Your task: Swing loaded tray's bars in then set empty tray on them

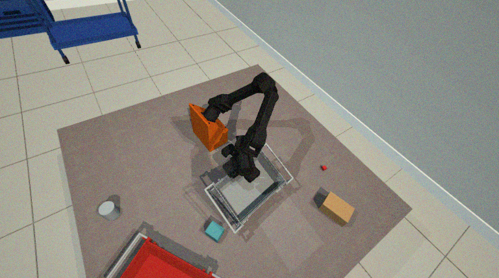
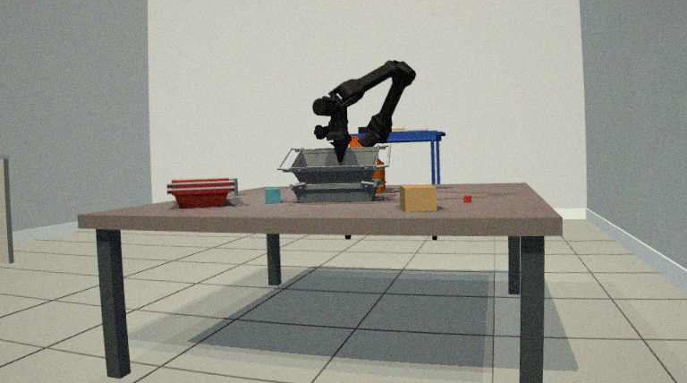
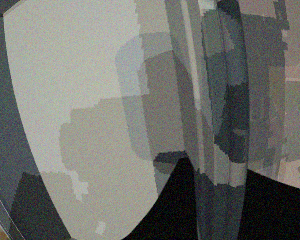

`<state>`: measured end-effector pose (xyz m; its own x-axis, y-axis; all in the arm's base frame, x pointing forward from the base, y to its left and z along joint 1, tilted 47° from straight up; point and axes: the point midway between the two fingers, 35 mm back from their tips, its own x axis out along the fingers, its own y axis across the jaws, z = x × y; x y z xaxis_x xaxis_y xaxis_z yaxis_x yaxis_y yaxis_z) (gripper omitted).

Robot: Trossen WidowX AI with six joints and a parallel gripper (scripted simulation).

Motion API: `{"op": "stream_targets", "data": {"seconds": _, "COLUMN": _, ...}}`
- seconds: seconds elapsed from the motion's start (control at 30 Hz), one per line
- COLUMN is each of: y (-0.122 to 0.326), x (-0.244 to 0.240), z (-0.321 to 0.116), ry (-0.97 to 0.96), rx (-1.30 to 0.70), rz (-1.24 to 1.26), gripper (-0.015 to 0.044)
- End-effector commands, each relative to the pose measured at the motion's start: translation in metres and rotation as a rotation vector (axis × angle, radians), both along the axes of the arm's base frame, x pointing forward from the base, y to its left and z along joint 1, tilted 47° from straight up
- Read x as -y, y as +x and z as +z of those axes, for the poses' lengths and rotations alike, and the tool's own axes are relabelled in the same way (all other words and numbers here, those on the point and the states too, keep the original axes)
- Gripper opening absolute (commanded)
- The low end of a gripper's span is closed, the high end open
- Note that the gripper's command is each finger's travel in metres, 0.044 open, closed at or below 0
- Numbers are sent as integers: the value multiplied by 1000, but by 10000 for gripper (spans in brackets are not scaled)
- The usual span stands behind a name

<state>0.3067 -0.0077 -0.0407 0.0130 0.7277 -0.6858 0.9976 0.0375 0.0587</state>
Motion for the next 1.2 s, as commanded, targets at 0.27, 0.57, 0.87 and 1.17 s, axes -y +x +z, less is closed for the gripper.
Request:
{"op": "stream_targets", "data": {"seconds": 0.27, "y": -7, "x": -9, "z": -9, "ry": 2, "rx": -8, "rz": 3, "gripper": 0}}
{"op": "stream_targets", "data": {"seconds": 0.57, "y": -9, "x": -11, "z": -11, "ry": 2, "rx": -8, "rz": 3, "gripper": 0}}
{"op": "stream_targets", "data": {"seconds": 0.87, "y": -11, "x": -15, "z": -15, "ry": 2, "rx": -8, "rz": 3, "gripper": 0}}
{"op": "stream_targets", "data": {"seconds": 1.17, "y": -12, "x": -18, "z": -19, "ry": 2, "rx": -8, "rz": 3, "gripper": 0}}
